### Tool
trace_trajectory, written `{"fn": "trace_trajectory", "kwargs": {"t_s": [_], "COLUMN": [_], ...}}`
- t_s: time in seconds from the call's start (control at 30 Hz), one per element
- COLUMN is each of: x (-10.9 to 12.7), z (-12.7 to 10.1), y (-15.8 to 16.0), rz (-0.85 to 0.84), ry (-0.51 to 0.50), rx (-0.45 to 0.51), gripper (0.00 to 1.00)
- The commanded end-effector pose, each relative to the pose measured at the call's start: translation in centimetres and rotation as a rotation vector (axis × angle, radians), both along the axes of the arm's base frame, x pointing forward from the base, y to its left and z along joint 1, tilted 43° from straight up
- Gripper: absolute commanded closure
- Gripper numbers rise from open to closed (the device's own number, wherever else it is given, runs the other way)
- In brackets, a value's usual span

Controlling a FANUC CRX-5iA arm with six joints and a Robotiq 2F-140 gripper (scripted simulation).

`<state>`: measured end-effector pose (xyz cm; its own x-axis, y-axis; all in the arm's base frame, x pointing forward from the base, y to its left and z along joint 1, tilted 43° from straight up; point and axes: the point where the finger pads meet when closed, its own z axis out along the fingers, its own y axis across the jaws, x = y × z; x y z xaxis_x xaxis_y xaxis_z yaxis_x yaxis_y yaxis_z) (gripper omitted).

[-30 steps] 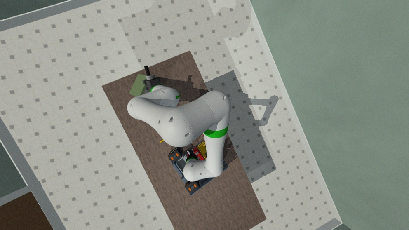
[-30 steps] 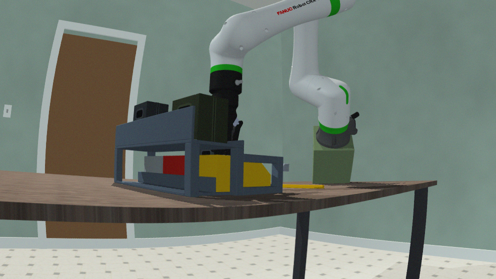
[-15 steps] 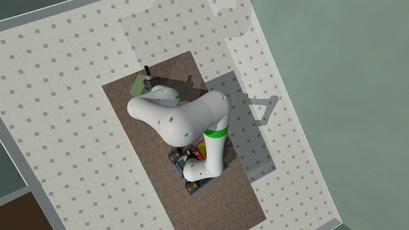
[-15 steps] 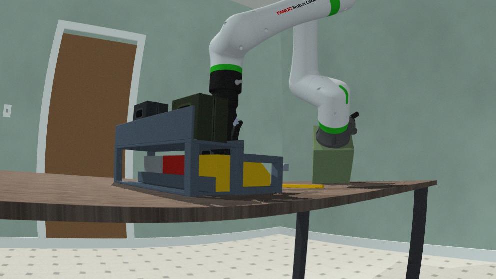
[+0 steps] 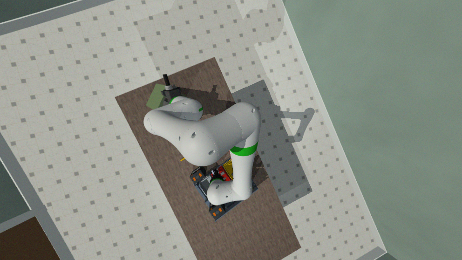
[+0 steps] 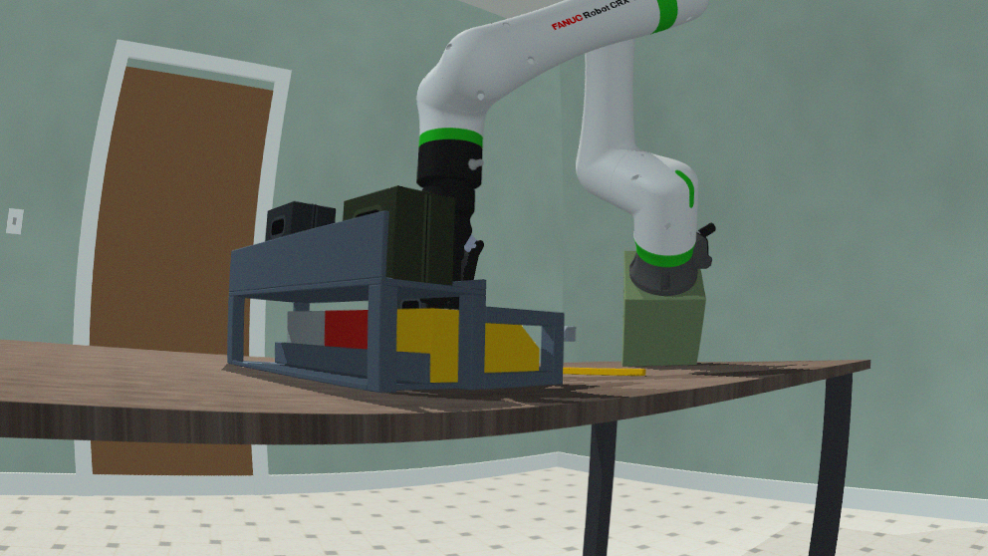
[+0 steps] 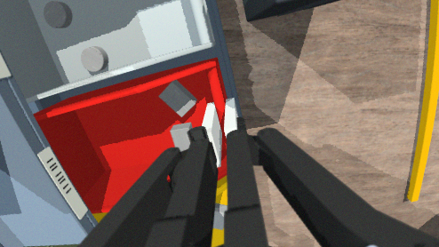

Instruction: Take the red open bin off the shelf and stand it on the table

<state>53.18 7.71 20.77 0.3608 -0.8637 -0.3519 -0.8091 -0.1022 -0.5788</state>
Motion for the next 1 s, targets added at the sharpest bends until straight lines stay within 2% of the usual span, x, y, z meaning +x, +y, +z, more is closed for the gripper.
{"fn": "trace_trajectory", "kwargs": {"t_s": [0.0,0.97], "x": [0.01,-0.36], "z": [0.02,0.61], "y": [-0.02,-0.41], "rz": [0.000,0.000], "ry": [0.000,0.000], "rx": [0.000,0.000], "gripper": [1.00,1.00]}}
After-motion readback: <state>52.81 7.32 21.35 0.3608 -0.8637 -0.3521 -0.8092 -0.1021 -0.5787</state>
